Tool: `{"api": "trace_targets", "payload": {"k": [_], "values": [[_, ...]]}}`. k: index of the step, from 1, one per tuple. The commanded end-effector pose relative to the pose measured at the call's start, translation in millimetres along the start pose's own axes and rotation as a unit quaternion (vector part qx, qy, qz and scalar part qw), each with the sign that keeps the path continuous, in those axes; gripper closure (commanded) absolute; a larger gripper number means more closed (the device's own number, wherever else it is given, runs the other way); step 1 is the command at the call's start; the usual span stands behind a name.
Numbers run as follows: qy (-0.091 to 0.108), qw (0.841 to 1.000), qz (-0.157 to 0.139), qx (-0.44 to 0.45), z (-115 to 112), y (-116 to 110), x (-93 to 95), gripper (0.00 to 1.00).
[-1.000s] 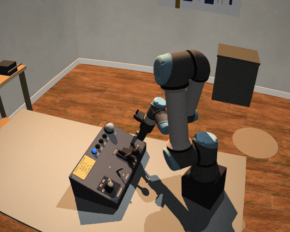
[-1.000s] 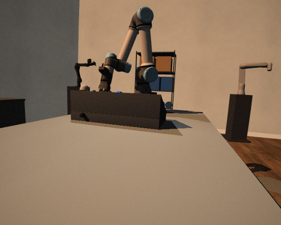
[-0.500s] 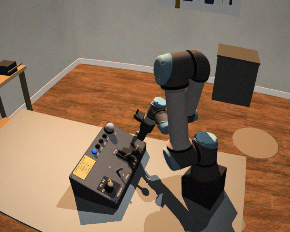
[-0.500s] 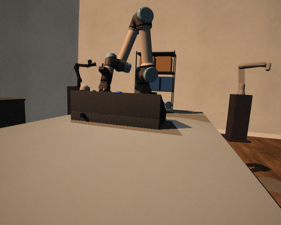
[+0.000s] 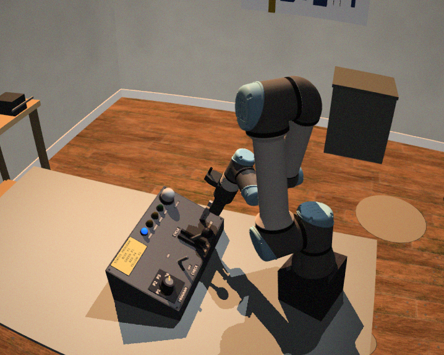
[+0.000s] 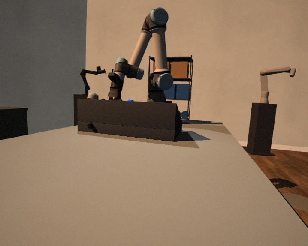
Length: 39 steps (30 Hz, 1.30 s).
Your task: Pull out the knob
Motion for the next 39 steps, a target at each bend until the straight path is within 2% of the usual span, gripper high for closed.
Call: {"api": "trace_targets", "payload": {"k": [1,6,7,39], "values": [[-0.001,1.0,0.001,-0.001,0.2,0.5,-1.1,1.0],[-0.001,1.0,0.001,-0.001,0.2,0.5,-1.1,1.0],[-0.001,1.0,0.001,-0.001,0.2,0.5,-1.1,0.0],[-0.001,1.0,0.001,-0.001,0.2,0.5,-4.2,0.0]]}}
Point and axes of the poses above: the point where the finger pads meet when closed, its own x axis out along the fingers, its own z axis across the jaws, y = z × x, the point moved 2 cm from there along -x, back along the fingers, and after that the axes turned 4 degrees about x, right-handed, at the moved point
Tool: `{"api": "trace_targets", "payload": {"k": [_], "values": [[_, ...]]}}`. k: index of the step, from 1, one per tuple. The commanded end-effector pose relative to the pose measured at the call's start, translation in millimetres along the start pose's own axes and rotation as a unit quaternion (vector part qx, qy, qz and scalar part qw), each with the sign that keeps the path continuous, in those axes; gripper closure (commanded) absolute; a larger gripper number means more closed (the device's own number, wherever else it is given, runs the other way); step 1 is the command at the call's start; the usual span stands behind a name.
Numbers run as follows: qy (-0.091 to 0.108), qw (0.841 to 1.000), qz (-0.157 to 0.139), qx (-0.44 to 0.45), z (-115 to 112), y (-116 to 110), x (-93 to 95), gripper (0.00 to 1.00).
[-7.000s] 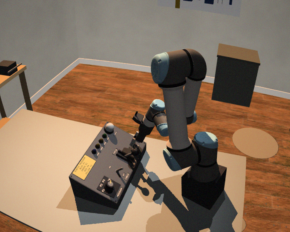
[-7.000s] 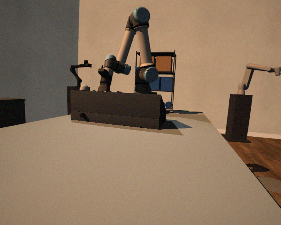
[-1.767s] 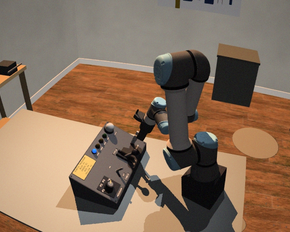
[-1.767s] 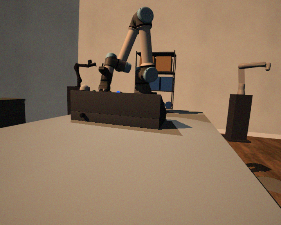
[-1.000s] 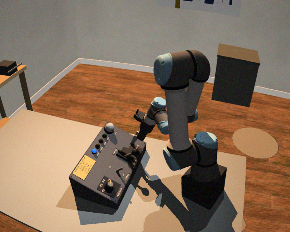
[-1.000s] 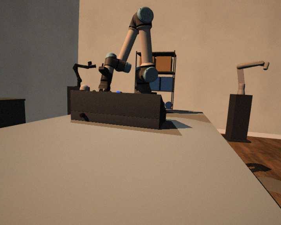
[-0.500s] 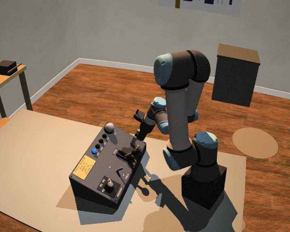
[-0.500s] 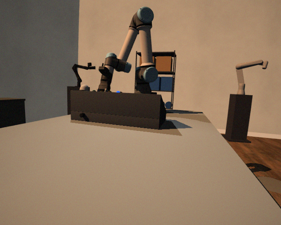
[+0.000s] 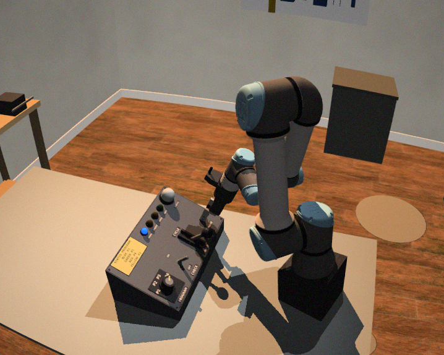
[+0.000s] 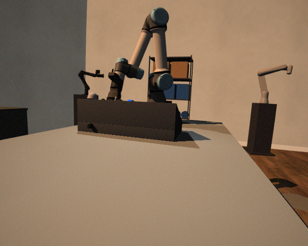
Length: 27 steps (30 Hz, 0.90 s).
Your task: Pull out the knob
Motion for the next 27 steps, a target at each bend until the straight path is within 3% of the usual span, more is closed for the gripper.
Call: {"api": "trace_targets", "payload": {"k": [1,14,27], "values": [[0.0,1.0,0.001,0.0,0,0,-3.0,0.0],[0.0,1.0,0.001,0.0,0,0,-20.3,0.0],[0.0,1.0,0.001,0.0,0,0,-55.5,0.0]]}}
Point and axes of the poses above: the point where the finger pads meet when closed, its own x axis out along the fingers, its own z axis across the jaws, y = z × x, the point moved 2 cm from there along -x, back along the fingers, and after that the axes turned 4 degrees about x, right-handed, at the moved point
